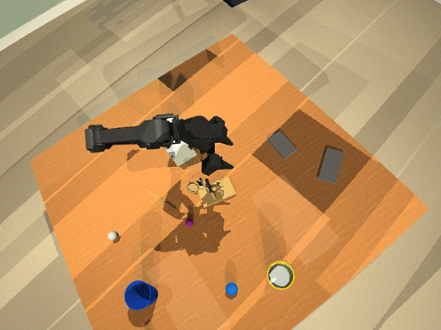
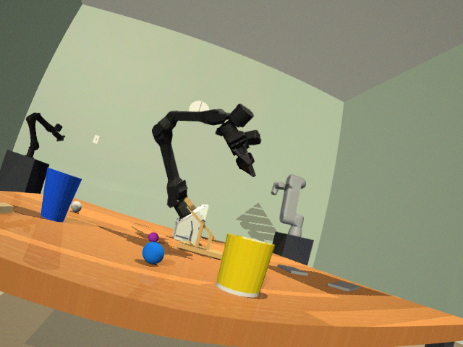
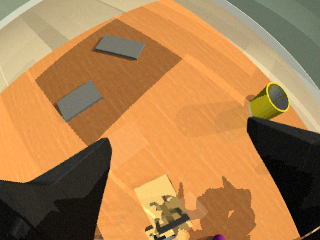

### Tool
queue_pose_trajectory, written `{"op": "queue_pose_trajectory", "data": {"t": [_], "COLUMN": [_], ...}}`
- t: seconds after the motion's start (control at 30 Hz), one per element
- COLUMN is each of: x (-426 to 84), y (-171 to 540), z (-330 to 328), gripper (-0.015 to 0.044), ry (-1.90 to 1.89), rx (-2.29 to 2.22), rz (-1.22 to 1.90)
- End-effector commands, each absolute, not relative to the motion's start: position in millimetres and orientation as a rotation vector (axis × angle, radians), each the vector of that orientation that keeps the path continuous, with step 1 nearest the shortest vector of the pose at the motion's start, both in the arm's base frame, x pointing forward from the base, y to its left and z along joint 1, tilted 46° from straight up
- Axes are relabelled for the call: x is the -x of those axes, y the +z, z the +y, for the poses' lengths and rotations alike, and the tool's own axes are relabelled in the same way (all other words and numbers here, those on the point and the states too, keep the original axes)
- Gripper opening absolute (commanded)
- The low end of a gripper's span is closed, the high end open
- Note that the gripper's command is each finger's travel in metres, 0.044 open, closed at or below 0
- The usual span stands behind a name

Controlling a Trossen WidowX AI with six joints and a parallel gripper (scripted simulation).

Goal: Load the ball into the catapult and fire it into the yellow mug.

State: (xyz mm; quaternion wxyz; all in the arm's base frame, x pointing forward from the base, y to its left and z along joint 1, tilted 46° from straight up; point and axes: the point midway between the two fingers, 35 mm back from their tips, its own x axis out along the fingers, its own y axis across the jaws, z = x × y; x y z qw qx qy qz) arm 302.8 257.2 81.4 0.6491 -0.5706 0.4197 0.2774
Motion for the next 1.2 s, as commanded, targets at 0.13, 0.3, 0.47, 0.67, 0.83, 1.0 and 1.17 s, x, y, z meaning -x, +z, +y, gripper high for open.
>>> {"op": "queue_pose_trajectory", "data": {"t": [0.13, 0.3, 0.47, 0.67, 0.83, 1.0, 1.17], "x": [-301, -296, -288, -279, -282, -282, -282], "y": [51, 41, 35, 33, 37, 37, 37], "z": [192, 156, 123, 90, 85, 85, 85], "gripper": [0.044, 0.044, 0.044, 0.044, 0.044, 0.0361, 0.023], "ry": [0.566, 0.543, 0.532, 0.533, 0.533, 0.533, 0.533], "rx": [1.455, 1.532, 1.602, 1.669, 1.671, 1.671, 1.671], "rz": [1.225, 1.381, 1.54, 1.71, 1.716, 1.716, 1.716]}}
